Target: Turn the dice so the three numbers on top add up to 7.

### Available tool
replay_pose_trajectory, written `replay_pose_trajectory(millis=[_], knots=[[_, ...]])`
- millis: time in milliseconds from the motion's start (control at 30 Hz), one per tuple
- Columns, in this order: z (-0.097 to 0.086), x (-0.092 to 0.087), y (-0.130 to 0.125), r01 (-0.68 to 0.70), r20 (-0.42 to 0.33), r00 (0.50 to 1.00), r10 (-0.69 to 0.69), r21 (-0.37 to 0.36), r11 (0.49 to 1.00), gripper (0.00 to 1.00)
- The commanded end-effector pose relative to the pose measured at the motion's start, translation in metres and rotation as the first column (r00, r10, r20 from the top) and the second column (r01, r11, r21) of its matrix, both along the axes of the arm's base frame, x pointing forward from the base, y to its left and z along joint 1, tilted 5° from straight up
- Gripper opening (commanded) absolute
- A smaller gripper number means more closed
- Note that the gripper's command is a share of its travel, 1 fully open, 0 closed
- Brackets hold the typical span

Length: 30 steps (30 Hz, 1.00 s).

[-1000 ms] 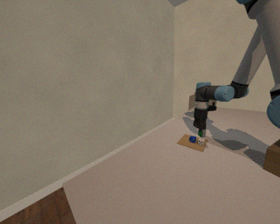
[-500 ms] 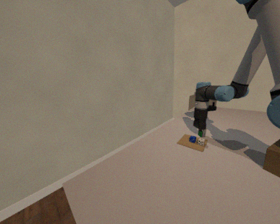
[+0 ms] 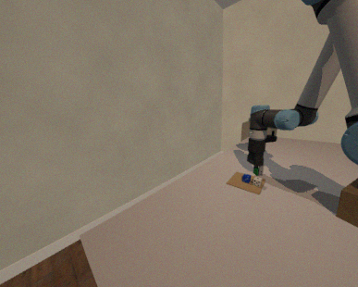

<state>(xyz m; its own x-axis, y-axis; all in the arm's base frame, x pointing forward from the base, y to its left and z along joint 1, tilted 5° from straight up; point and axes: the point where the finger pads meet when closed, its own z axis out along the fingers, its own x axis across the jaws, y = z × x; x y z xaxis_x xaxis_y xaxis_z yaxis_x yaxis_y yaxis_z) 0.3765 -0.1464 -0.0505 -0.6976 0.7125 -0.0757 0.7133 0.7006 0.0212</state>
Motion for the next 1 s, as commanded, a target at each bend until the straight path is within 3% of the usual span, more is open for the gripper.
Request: replay_pose_trajectory(millis=[0, 367, 600, 667, 967], knots=[[0.000, 0.000, 0.000, 0.000, 0.001, 1.000, 0.000, -0.001, 1.000, 0.57], [0.010, 0.000, 0.000, 0.000, 0.001, 1.000, 0.000, -0.001, 1.000, 0.57], [0.035, -0.002, 0.001, 0.000, 0.001, 1.000, 0.000, -0.001, 1.000, 0.57], [0.035, -0.002, 0.001, 0.000, 0.001, 1.000, 0.000, -0.001, 1.000, 0.57], [0.076, -0.005, 0.003, 0.000, 0.001, 1.000, 0.000, -0.001, 1.000, 0.57]])
